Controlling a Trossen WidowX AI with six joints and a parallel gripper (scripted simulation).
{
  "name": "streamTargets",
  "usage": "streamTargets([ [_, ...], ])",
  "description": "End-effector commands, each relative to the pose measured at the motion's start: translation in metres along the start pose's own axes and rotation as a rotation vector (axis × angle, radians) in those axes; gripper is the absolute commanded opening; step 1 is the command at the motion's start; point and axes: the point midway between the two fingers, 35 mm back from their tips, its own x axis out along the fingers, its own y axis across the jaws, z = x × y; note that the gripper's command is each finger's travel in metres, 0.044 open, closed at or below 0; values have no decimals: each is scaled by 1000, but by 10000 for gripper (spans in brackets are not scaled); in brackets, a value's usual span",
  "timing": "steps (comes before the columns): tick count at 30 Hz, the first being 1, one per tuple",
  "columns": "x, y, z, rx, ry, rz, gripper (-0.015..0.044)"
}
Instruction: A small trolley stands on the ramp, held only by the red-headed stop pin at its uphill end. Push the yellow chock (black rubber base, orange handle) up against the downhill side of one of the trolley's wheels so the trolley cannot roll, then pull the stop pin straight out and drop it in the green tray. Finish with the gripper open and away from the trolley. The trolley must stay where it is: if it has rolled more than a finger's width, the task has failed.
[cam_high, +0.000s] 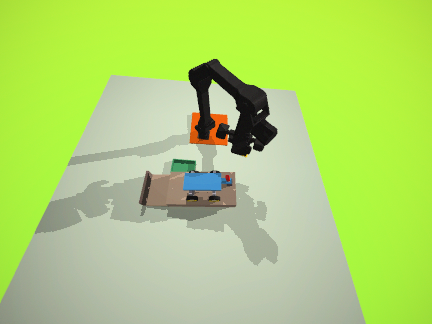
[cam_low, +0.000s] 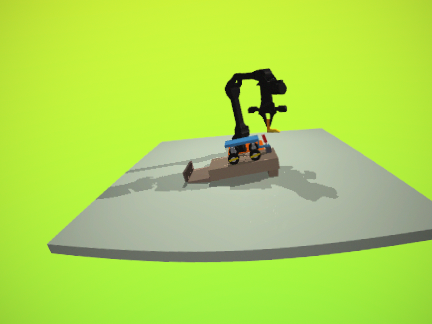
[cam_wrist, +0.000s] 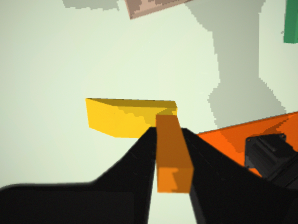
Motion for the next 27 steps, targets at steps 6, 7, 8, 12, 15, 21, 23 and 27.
streamTargets([
  [6, 0, 0, 0, -259, 2, 2, 0],
  [7, 0, 0, 0, -259, 2, 2, 0],
  [8, 0, 0, 0, -259, 2, 2, 0],
  [12, 0, 0, 0, -260, 2, 2, 0],
  [15, 0, -7, 4, -273, 1, 1, 0],
  [21, 3, -25, 16, -297, 0, -1, 0],
  [23, 4, -31, 20, -300, 0, -1, 0],
  [27, 6, -43, 28, -302, -1, -3, 0],
])
